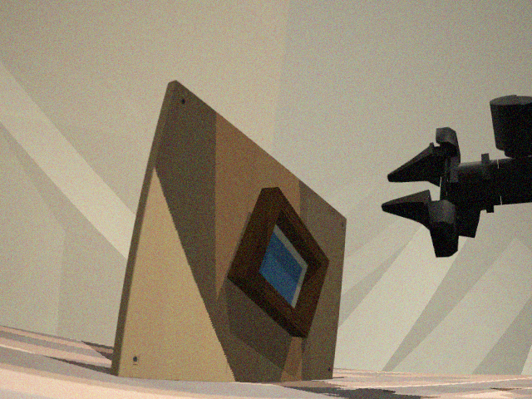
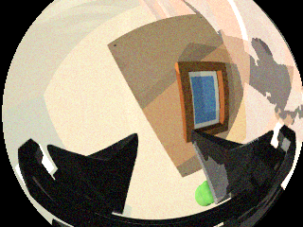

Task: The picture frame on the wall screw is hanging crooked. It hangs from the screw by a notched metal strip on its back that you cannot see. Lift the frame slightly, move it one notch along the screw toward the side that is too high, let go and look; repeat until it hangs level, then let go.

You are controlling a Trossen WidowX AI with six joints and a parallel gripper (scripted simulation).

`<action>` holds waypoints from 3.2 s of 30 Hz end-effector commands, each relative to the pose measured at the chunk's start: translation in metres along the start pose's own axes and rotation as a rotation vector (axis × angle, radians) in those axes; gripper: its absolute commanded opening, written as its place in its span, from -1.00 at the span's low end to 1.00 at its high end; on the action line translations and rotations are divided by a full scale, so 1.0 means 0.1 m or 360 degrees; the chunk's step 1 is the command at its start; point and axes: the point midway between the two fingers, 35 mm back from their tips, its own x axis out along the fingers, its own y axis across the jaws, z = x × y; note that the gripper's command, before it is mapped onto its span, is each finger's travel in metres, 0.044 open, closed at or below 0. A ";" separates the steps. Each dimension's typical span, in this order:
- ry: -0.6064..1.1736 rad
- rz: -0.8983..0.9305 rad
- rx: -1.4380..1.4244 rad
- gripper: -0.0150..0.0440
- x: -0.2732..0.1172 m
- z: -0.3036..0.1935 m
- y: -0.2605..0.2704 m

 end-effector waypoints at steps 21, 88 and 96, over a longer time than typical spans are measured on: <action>0.0002 -0.0001 -0.0053 0.39 0.04 0.03 -0.15; 0.0009 -0.0003 -0.0192 0.39 0.90 0.08 -0.57; 0.0009 -0.0002 -0.0192 0.39 1.03 0.08 -0.57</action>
